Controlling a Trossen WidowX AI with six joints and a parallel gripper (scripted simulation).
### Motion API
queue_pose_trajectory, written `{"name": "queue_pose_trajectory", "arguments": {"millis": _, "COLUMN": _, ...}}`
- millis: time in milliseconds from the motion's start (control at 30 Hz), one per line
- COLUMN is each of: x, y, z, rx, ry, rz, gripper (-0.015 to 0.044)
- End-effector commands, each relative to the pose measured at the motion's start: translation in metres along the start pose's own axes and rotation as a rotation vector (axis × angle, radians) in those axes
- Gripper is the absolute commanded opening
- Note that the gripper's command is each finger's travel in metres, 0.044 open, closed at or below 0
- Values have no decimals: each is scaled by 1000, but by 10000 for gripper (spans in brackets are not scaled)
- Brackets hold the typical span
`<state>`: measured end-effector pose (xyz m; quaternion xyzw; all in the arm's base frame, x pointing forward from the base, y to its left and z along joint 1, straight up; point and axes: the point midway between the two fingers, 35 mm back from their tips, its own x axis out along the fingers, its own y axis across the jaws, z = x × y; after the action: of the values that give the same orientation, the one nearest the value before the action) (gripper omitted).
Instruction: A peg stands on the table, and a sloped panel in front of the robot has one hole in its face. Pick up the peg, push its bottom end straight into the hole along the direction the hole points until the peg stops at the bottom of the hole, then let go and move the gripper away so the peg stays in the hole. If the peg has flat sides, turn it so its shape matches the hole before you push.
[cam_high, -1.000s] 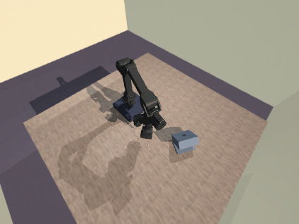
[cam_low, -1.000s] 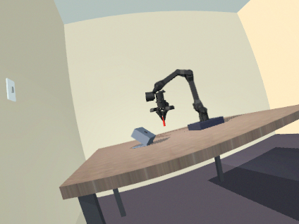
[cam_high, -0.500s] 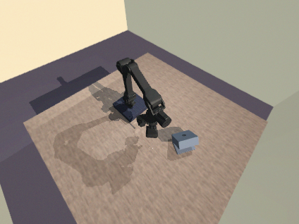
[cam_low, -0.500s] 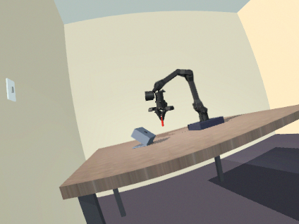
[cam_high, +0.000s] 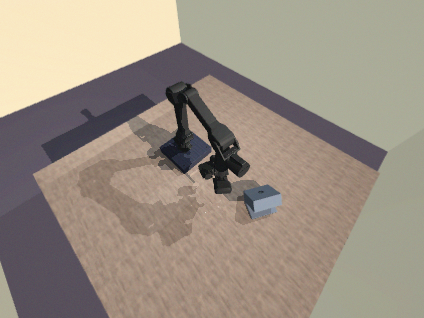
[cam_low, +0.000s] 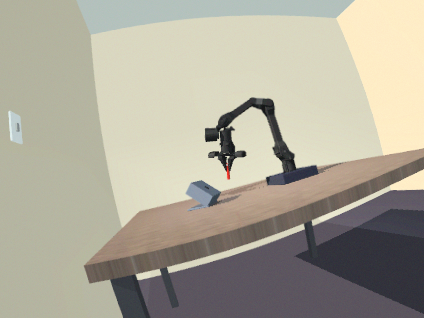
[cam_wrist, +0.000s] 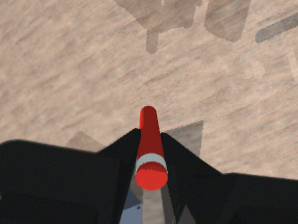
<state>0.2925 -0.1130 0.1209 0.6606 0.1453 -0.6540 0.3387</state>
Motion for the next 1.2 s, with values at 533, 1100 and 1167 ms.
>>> {"name": "queue_pose_trajectory", "arguments": {"millis": 533, "x": -6, "y": 0, "z": -26, "rx": -153, "ry": -8, "rz": 81, "gripper": 0}}
{"name": "queue_pose_trajectory", "arguments": {"millis": 1100, "x": -13, "y": -3, "z": -49, "rx": -276, "ry": -11, "rz": 150, "gripper": 0}}
{"name": "queue_pose_trajectory", "arguments": {"millis": 1167, "x": -13, "y": -3, "z": -51, "rx": -291, "ry": -11, "rz": 158, "gripper": 0}}
